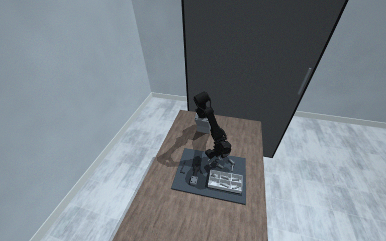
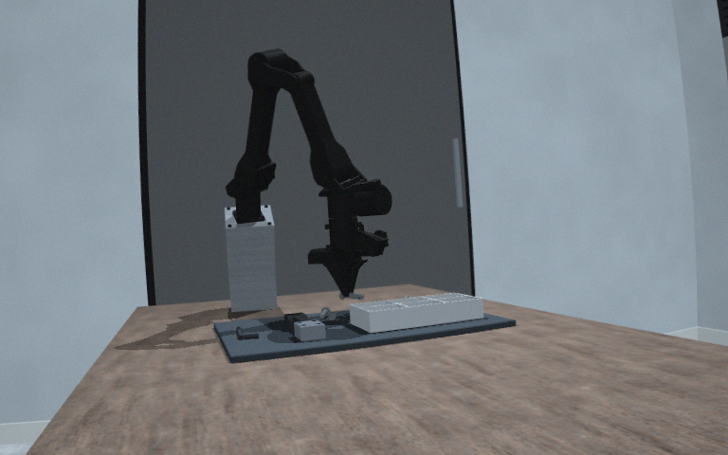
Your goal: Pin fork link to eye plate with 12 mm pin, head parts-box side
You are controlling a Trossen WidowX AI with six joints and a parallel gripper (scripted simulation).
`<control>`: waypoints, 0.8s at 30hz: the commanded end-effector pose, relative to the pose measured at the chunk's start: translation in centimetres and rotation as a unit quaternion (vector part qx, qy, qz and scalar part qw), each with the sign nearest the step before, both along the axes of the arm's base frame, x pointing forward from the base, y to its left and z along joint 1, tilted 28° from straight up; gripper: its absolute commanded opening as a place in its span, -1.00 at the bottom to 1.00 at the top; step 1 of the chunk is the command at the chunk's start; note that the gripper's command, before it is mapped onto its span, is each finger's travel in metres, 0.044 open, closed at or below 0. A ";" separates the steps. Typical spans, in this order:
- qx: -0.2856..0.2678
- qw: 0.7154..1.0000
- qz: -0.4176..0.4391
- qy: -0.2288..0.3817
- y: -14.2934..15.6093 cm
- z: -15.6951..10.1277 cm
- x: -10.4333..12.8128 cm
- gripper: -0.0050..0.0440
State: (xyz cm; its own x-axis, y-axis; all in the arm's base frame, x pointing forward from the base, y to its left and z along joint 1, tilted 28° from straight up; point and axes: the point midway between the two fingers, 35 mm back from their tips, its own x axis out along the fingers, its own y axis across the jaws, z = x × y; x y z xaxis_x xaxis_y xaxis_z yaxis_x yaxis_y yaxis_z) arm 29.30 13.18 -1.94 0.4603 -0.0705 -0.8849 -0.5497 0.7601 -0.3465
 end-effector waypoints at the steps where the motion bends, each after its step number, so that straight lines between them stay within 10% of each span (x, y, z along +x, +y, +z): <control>1: 0.012 1.000 -0.028 -0.003 -0.1 0.1 0.0 -0.74; 24: 0.079 0.984 -0.157 -0.014 -0.1 0.3 -0.1 -0.74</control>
